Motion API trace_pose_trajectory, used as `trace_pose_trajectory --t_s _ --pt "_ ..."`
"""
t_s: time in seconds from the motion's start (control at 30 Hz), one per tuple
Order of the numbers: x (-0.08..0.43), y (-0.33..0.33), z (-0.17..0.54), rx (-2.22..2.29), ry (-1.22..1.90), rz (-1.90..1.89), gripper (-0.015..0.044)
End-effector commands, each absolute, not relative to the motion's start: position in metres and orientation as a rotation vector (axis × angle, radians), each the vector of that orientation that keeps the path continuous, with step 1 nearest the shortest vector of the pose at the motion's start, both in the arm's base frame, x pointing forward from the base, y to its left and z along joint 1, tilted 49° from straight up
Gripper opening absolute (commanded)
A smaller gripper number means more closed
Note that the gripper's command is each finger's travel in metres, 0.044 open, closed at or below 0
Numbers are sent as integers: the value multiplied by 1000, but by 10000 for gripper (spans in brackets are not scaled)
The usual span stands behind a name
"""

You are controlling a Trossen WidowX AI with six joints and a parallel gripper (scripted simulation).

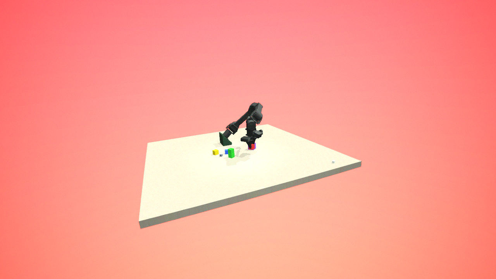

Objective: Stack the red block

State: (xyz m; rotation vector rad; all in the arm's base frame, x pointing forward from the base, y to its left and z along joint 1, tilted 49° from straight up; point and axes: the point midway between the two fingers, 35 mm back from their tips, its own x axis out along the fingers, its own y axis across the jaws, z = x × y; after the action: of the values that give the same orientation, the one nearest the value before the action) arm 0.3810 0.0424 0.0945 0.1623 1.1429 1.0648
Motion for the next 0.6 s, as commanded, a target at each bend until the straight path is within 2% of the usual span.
trace_pose_trajectory --t_s 0.0,0.57 --pt "381 29 106 154 1143 1066 0" --pt "381 -8 139 181 1153 1052 0"
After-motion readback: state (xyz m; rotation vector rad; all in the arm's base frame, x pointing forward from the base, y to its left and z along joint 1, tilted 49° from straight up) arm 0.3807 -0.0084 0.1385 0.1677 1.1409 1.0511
